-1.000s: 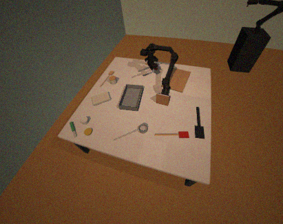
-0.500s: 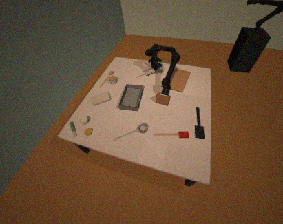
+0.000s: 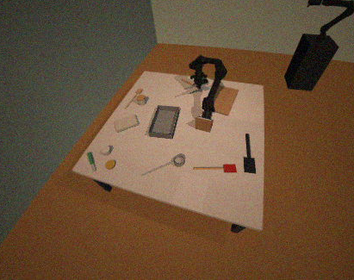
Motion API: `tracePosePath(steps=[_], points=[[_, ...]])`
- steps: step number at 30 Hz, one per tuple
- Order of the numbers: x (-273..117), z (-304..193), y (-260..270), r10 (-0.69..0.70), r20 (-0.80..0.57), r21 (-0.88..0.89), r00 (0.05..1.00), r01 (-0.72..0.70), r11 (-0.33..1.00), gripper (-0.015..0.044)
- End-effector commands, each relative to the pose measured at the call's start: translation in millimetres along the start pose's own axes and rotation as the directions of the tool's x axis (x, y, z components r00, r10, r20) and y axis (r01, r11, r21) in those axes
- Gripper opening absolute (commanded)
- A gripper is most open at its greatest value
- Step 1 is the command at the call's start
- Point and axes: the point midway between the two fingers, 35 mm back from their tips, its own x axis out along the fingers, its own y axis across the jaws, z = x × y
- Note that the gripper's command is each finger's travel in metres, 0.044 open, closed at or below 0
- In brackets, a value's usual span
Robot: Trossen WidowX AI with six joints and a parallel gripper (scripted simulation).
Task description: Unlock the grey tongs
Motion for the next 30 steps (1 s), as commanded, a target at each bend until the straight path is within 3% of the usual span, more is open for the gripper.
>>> tracePosePath(steps=[1, 30], points=[[-1.5, 10.4, -2.5, 0.008, -0.024, -0.01, 1.0, -0.008, 1.0, -0.015], [-1.6, 88.4, -41.3, 0.055, -0.098, -0.143, 0.994, -0.069, 0.987, -0.015]])
